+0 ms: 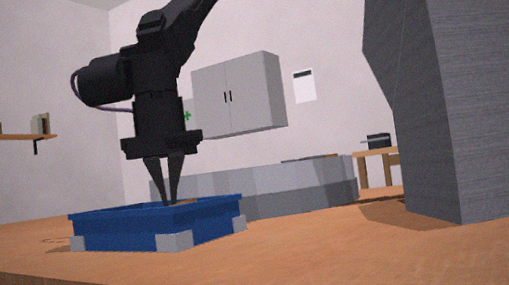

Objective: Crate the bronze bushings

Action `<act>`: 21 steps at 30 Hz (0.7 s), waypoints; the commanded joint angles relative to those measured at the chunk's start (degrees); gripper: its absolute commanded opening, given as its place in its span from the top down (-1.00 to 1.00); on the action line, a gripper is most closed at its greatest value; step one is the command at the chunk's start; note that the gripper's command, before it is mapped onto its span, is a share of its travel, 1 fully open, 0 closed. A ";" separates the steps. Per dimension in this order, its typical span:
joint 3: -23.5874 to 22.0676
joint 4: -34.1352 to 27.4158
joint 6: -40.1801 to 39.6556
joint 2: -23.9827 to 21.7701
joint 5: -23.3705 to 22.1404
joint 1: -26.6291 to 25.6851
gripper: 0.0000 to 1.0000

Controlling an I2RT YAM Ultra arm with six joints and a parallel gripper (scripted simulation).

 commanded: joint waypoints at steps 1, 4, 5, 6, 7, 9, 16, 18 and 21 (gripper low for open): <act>0.68 0.17 -0.55 -1.33 0.49 1.86 1.00; 0.68 0.17 -0.54 -1.33 0.49 1.86 1.00; 0.68 0.17 -0.54 -1.33 0.49 1.86 1.00; 0.68 0.17 -0.54 -1.33 0.49 1.86 1.00; 0.68 0.17 -0.54 -1.33 0.49 1.86 1.00; 0.68 0.17 -0.54 -1.33 0.49 1.86 1.00; 1.51 -0.55 -0.42 -0.60 0.49 1.90 1.00; 1.69 -0.80 -0.30 0.15 0.50 1.92 1.00; 1.78 -0.84 -0.23 0.55 0.50 1.94 1.00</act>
